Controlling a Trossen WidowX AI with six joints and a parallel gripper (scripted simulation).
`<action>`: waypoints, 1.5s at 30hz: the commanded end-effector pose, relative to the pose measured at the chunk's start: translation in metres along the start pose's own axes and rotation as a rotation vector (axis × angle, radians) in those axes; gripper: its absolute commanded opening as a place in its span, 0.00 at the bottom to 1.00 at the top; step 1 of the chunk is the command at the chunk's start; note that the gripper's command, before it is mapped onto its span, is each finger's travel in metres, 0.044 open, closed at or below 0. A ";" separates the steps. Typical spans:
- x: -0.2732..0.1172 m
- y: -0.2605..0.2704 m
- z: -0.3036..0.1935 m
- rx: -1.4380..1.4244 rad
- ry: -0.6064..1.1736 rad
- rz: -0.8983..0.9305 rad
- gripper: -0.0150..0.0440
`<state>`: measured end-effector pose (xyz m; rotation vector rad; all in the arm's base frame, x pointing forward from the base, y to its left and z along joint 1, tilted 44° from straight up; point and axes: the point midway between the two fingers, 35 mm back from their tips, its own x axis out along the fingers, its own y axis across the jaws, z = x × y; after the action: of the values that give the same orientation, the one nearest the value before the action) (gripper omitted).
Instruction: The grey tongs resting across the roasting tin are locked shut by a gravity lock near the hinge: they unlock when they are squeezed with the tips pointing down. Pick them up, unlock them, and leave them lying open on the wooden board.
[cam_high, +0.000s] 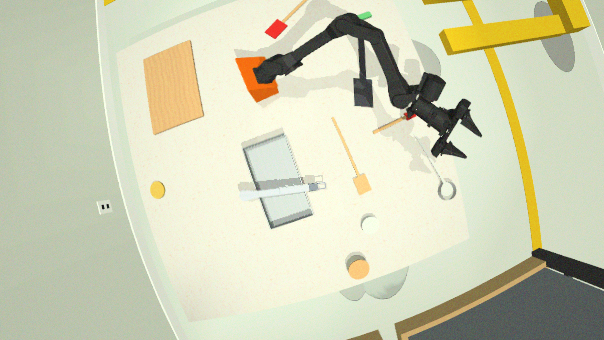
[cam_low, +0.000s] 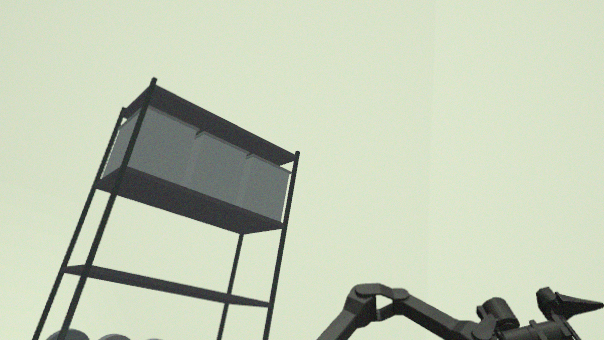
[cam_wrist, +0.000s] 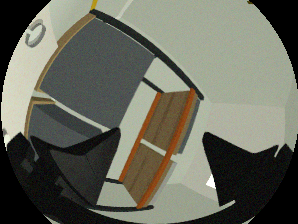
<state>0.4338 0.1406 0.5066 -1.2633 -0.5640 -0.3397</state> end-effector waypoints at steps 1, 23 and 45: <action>0.000 0.003 -0.001 -0.004 -0.002 0.007 0.89; -0.091 0.252 -0.151 -0.115 -0.059 0.812 0.69; -0.372 0.344 -0.252 0.652 0.038 1.525 0.69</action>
<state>0.3735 -0.0338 -0.0288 -0.7752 0.4162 0.9968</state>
